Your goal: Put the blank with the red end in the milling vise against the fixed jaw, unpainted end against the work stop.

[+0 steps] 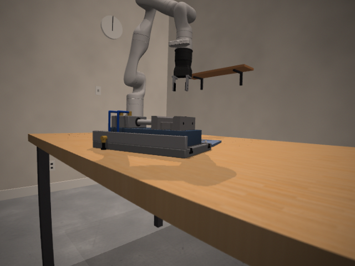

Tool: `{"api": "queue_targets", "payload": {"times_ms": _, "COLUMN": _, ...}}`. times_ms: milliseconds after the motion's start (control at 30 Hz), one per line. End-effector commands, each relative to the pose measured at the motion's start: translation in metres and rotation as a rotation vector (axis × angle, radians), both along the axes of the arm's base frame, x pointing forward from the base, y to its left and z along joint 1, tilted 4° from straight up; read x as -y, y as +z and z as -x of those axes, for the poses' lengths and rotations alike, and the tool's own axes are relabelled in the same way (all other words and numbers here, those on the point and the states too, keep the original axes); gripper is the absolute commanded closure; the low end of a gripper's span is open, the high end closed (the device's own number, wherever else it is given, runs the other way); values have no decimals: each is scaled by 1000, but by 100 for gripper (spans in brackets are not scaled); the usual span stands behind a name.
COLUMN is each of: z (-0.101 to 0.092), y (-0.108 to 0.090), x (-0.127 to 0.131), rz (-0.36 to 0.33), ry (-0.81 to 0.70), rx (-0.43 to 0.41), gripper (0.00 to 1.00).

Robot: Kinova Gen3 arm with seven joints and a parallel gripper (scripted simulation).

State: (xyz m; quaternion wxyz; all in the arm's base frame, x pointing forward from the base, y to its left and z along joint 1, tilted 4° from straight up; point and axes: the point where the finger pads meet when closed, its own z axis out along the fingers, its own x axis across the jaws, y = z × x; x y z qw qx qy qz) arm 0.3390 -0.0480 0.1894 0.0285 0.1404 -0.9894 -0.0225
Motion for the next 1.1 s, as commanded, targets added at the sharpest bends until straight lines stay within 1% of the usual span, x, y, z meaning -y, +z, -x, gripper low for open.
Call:
{"api": "queue_targets", "payload": {"times_ms": 0, "z": -5, "y": 10, "x": 6, "rz": 0, "ry": -7, "rx": 15, "gripper": 0}}
{"api": "queue_targets", "payload": {"times_ms": 133, "z": -5, "y": 13, "x": 8, "rz": 0, "ry": -4, "rx": 9, "gripper": 0}}
{"api": "queue_targets", "payload": {"times_ms": 600, "z": -17, "y": 59, "x": 36, "rz": 0, "ry": -8, "rx": 15, "gripper": 0}}
{"api": "queue_targets", "payload": {"times_ms": 700, "z": -16, "y": 60, "x": 36, "rz": 0, "ry": -4, "rx": 11, "gripper": 0}}
{"api": "queue_targets", "payload": {"times_ms": 1067, "z": -26, "y": 94, "x": 56, "rz": 0, "ry": -7, "rx": 14, "gripper": 0}}
